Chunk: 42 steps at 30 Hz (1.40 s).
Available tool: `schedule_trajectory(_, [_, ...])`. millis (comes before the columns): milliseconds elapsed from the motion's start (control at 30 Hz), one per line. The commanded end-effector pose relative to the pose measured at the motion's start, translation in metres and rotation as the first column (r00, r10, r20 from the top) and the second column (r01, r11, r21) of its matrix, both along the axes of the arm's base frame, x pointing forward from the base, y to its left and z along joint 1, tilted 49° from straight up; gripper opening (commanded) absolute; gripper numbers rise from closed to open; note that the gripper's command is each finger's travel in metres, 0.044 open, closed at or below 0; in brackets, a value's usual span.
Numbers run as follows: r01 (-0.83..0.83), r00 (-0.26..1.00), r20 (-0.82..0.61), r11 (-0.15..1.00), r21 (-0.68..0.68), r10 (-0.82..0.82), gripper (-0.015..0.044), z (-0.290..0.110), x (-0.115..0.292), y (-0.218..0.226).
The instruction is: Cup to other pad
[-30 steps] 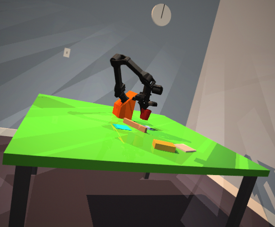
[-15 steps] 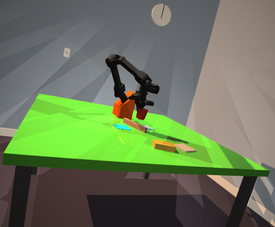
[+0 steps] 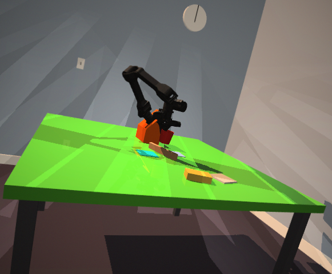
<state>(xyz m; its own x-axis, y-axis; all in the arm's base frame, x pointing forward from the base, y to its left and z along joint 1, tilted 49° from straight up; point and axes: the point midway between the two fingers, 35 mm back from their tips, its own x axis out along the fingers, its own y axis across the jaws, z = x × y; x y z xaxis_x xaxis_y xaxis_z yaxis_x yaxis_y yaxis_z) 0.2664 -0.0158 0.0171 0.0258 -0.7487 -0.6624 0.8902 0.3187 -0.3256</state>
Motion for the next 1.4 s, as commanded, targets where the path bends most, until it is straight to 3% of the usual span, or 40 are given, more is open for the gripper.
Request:
schedule_trajectory(0, [0.002, 1.0, 0.0, 1.0, -0.003, -0.002, 0.0, 0.01, 0.004, -0.009])
schedule_trajectory(1033, [0.002, 1.0, 0.001, 1.0, -0.007, -0.002, 0.0, 0.075, 0.03, -0.065])
schedule_trajectory(1367, [0.002, 1.0, 0.001, 1.0, -0.007, -0.002, 0.0, 0.07, 0.031, -0.072])
